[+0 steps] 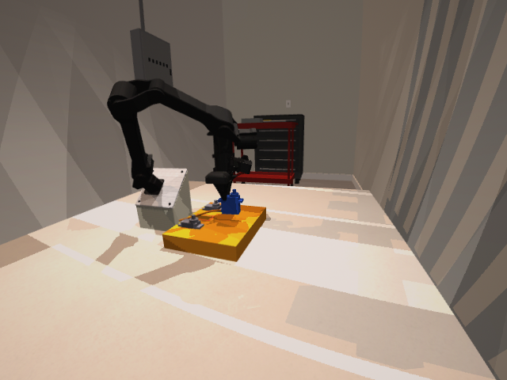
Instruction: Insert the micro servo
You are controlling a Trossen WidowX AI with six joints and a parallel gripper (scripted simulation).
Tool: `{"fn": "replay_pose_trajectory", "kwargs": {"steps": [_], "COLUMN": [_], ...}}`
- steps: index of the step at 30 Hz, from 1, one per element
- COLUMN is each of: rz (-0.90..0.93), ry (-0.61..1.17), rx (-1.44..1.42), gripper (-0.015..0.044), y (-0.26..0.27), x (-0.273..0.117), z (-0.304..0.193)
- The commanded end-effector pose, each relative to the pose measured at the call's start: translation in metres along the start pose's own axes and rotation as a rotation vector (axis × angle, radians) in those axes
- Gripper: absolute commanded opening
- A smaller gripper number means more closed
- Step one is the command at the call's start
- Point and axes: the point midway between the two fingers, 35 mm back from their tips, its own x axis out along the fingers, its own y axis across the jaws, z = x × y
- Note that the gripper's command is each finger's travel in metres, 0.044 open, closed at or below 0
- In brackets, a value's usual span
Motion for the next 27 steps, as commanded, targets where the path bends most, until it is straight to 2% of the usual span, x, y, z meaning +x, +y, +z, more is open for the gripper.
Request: {"fn": "replay_pose_trajectory", "kwargs": {"steps": [1,27], "rz": [0.004,0.006], "ry": [-0.002,0.002], "rx": [0.025,0.042], "gripper": [0.0000,0.0000], "y": [0.002,0.021], "x": [-0.001,0.000], "z": [-0.001,-0.108]}}
